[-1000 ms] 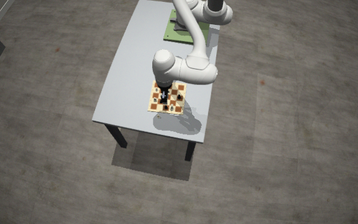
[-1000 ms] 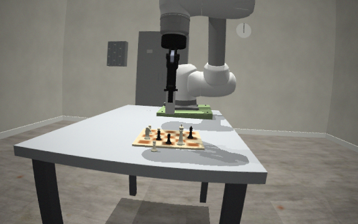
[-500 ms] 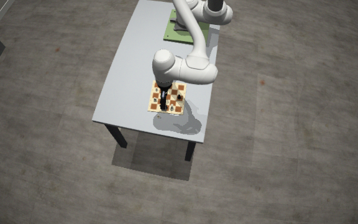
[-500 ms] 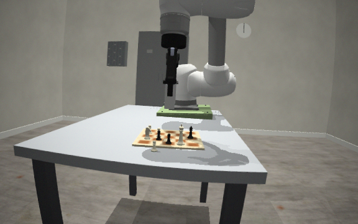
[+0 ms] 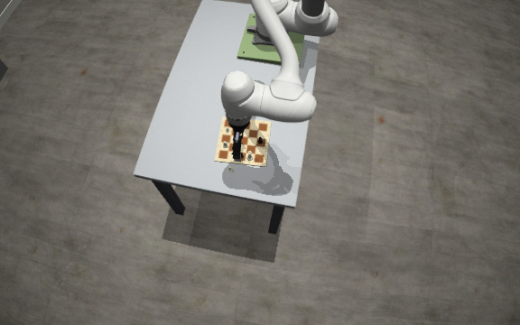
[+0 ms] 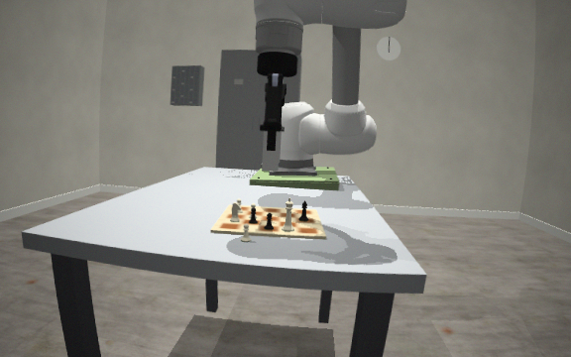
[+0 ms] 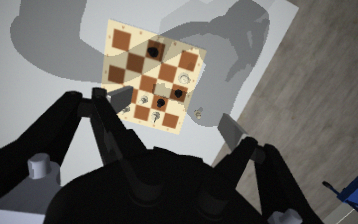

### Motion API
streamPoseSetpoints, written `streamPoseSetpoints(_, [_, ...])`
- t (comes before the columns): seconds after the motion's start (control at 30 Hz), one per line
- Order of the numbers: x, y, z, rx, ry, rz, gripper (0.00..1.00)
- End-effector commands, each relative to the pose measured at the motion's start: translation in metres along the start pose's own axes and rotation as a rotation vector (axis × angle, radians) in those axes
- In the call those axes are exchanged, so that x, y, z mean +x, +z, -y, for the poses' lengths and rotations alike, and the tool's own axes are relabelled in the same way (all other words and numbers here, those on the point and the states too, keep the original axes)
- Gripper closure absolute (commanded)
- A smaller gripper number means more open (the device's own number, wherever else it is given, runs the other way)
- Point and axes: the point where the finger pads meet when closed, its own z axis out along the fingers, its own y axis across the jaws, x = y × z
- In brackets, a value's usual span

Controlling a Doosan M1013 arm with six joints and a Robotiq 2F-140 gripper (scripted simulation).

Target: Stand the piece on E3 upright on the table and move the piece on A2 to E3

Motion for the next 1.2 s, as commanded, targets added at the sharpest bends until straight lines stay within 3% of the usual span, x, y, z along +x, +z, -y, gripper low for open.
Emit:
streamPoseSetpoints(0.0, [0.0, -0.003, 0.0, 0.0, 0.0, 0.0, 0.0])
streamPoseSetpoints(0.4, [0.0, -0.045, 0.0, 0.0, 0.0, 0.0, 0.0])
streamPoseSetpoints(0.63, [0.0, -0.058, 0.0, 0.0, 0.0, 0.0, 0.0])
streamPoseSetpoints(1.17, [0.0, -0.062, 0.0, 0.0, 0.0, 0.0, 0.0])
